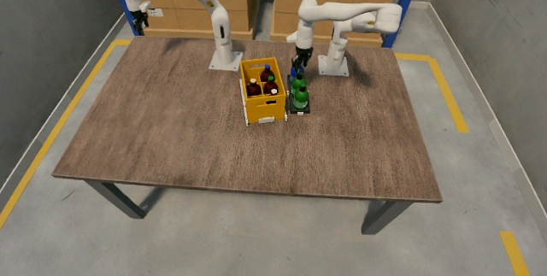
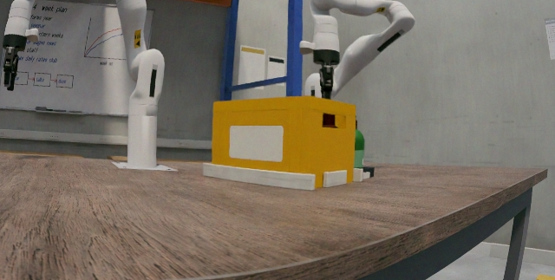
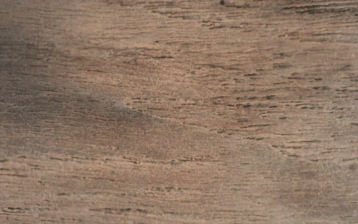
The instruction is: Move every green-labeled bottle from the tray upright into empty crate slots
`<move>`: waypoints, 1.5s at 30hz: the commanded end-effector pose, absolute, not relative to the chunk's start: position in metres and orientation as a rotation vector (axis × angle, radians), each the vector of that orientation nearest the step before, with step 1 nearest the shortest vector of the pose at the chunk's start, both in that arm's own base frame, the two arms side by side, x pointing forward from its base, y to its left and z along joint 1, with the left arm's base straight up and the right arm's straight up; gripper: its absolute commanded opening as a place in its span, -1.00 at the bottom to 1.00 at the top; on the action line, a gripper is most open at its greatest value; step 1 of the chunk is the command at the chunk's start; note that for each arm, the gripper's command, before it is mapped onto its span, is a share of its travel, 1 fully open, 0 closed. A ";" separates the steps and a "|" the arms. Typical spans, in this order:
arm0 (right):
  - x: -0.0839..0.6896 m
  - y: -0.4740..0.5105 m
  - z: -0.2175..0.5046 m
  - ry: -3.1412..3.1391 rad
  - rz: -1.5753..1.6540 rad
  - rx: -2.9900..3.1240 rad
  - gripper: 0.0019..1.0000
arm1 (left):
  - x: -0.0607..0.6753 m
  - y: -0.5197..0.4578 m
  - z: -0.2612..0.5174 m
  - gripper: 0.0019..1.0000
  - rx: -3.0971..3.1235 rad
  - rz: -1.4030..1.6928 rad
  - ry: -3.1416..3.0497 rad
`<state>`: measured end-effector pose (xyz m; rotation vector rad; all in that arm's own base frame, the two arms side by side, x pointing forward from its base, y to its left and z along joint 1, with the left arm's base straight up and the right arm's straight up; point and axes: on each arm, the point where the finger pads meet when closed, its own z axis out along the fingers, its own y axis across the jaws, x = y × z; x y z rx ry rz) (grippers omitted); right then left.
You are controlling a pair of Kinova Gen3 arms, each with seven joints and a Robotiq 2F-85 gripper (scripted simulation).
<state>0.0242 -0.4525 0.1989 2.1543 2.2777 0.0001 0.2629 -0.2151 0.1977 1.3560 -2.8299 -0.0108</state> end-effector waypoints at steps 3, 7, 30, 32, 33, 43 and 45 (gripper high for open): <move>0.022 -0.450 0.200 2.275 0.000 2.167 1.00 | 0.265 -0.219 0.197 0.34 1.358 0.002 -2.827; 0.022 -0.450 0.200 2.275 0.000 2.167 1.00 | 0.265 -0.218 0.197 0.34 1.358 0.002 -2.827; 0.022 -0.450 0.200 2.275 0.000 2.167 1.00 | 0.263 -0.217 0.181 0.34 1.351 -0.003 -2.832; 0.022 -0.450 0.200 2.275 0.000 2.167 1.00 | 0.263 -0.218 0.179 0.34 1.351 -0.003 -2.832; 0.022 -0.450 0.200 2.275 0.000 2.167 1.00 | 0.263 -0.218 0.179 0.34 1.351 -0.003 -2.832; 0.022 -0.450 0.200 2.275 0.000 2.167 1.00 | 0.263 -0.218 0.167 0.34 1.350 -0.002 -2.833; 0.022 -0.450 0.200 2.275 0.000 2.167 1.00 | 0.263 -0.218 0.164 0.34 1.350 -0.002 -2.833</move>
